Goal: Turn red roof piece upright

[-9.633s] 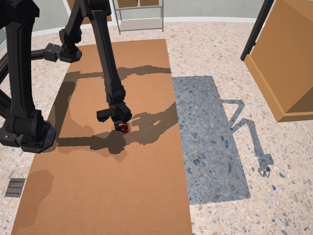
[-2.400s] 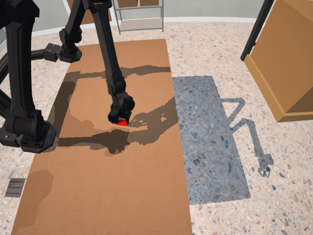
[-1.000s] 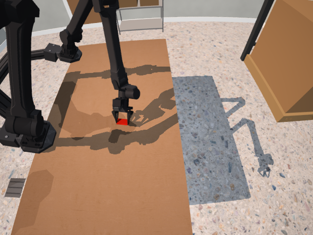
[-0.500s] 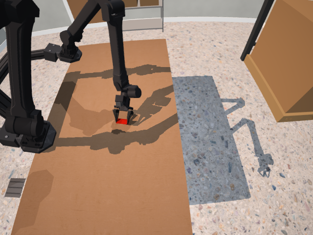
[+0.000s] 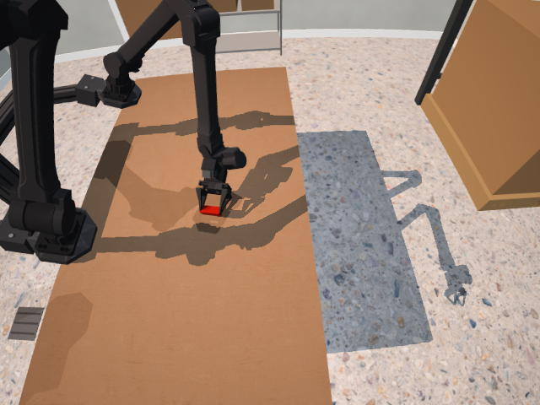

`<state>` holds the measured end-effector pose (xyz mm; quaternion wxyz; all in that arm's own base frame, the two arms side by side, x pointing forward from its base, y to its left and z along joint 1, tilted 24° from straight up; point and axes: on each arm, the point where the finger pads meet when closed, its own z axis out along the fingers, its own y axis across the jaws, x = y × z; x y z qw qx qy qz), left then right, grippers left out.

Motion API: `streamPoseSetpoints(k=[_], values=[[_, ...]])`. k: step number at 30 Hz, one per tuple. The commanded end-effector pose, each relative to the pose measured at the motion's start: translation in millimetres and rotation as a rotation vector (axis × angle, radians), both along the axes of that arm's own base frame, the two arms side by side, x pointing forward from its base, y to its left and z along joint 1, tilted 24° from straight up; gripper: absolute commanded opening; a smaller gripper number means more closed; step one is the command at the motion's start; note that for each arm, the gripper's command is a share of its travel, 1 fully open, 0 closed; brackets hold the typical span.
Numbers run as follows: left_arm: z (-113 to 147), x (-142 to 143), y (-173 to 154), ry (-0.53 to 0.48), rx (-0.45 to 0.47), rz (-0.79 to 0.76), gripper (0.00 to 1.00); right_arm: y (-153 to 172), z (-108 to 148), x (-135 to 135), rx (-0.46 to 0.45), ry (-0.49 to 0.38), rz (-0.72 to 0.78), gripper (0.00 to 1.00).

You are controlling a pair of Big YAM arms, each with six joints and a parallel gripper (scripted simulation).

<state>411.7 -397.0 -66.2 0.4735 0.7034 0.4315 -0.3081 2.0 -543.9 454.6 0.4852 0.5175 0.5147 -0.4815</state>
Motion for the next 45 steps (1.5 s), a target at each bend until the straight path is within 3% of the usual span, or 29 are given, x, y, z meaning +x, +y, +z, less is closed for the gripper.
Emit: streamPoseSetpoints(k=[1, 3, 4, 10, 13, 16, 23, 24, 26, 33, 36, 38, 40, 41, 45], values=[[-6, 10, 8, 0.018, -0.066, 0.019, 0.66, 0, 47, -4, -0.068, 0.007, -0.003, 1.0], [-8, 5, 9, 0.027, -0.069, 0.012, 0.66, 0, 47, -4, -0.068, 0.007, -0.003, 1.0], [10, 1, -4, -0.003, -0.085, -0.015, 0.66, 0, 47, -4, -0.068, 0.007, -0.003, 1.0], [16, 11, -3, -0.02, -0.092, -0.002, 0.66, 0, 47, -4, -0.068, 0.007, -0.003, 1.0], [13, 11, 1, -0.012, -0.088, 0.005, 0.66, 0, 47, -4, -0.068, 0.007, -0.003, 1.0], [-6, 6, 5, 0.018, -0.072, 0.007, 0.66, 0, 47, -4, -0.068, 0.007, -0.003, 1.0], [-6, 13, 6, 0.002, -0.078, 0.01, 0.66, 0, 47, -4, -0.068, 0.007, -0.003, 1.0], [9, 16, 0, -0.026, -0.092, 0.001, 0.66, 0, 47, -4, -0.068, 0.007, -0.003, 1.0], [-15, 12, 5, 0.004, -0.074, 0.003, 0.66, 0, 47, -4, -0.068, 0.007, -0.003, 1.0], [-27, 15, 4, -0.003, -0.074, -0.003, 0.66, 0, 47, -4, -0.068, 0.007, -0.003, 1.0], [-16, 24, 4, -0.028, -0.087, 0.001, 0.66, 0, 47, -4, -0.068, 0.007, -0.003, 1.0], [-32, 21, 7, -0.004, -0.075, 0.005, 0.66, 0, 47, -4, -0.068, 0.007, -0.003, 1.0], [-32, 21, 7, -0.004, -0.075, 0.005, 0.66, 0, 47, -4, -0.068, 0.007, -0.003, 1.0], [-18, 23, 1, -0.024, -0.086, -0.003, 0.66, 0, 47, -4, -0.068, 0.007, -0.003, 1.0], [-29, 20, 3, -0.01, -0.078, -0.002, 0.66, 0, 47, -4, -0.068, 0.007, -0.003, 1.0]])
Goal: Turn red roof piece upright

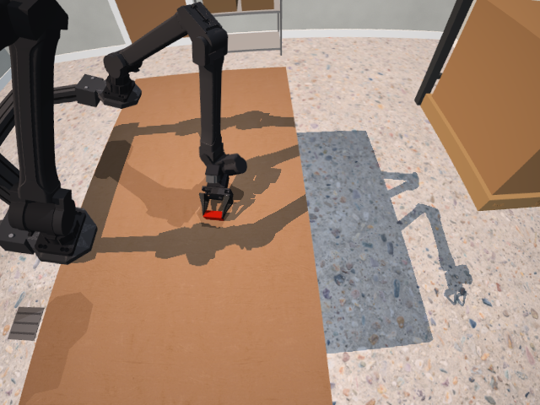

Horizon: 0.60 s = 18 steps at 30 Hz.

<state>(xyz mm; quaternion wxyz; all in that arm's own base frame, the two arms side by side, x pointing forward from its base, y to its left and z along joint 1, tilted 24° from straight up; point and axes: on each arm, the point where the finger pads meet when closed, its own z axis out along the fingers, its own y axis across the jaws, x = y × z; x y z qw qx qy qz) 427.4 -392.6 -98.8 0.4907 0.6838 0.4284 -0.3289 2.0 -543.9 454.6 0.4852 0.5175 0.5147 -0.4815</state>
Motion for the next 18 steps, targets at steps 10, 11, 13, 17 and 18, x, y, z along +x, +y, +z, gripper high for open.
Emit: streamPoseSetpoints(k=[10, 11, 13, 17, 18], values=[[6.1, 4.8, -1.2, -0.036, -0.017, -0.004, 0.66, -0.2, 47.1, -3.8, -0.068, 0.007, -0.003, 1.0], [6.1, 4.8, -1.2, -0.036, -0.017, -0.004, 0.66, -0.2, 47.1, -3.8, -0.068, 0.007, -0.003, 1.0], [6.1, 4.8, -1.2, -0.036, -0.017, -0.004, 0.66, -0.2, 47.1, -3.8, -0.068, 0.007, -0.003, 1.0], [2.5, 4.5, -0.6, -0.032, -0.015, -0.003, 0.66, -0.2, 47.1, -3.8, -0.068, 0.007, -0.003, 1.0], [0.9, 4.6, -0.3, -0.03, -0.014, -0.003, 0.66, -0.2, 47.1, -3.8, -0.068, 0.007, -0.003, 1.0]])
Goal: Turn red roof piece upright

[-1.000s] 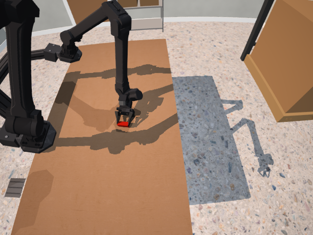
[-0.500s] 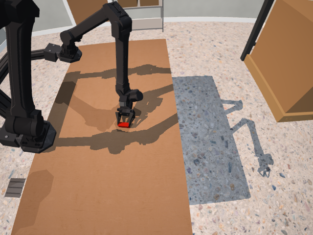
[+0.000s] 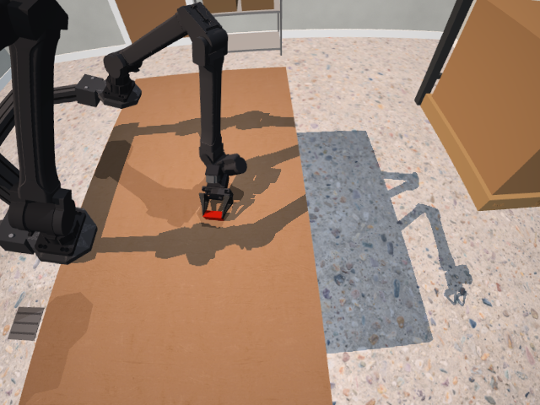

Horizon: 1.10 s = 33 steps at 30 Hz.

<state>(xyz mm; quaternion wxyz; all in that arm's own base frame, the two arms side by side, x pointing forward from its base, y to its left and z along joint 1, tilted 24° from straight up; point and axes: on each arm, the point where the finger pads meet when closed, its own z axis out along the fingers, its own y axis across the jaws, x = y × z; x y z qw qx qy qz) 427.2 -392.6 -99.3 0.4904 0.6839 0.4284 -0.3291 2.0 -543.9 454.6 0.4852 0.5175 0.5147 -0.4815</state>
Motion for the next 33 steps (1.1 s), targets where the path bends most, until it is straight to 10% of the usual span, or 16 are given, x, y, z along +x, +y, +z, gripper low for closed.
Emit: streamPoseSetpoints(k=[1, 18, 19, 33], values=[[1.0, 5.0, 0.0, -0.031, -0.014, -0.002, 0.66, -0.2, 47.1, -3.8, -0.068, 0.007, -0.003, 1.0], [6.2, 7.3, 0.0, -0.039, -0.018, 0.0, 0.66, -0.2, 47.1, -3.8, -0.068, 0.007, -0.003, 1.0], [6.2, 7.3, 0.0, -0.039, -0.018, 0.0, 1.0, -0.2, 47.1, -3.8, -0.068, 0.007, -0.003, 1.0], [6.2, 7.4, 0.0, -0.038, -0.018, 0.0, 1.0, -0.2, 47.1, -3.8, -0.068, 0.007, -0.003, 1.0]])
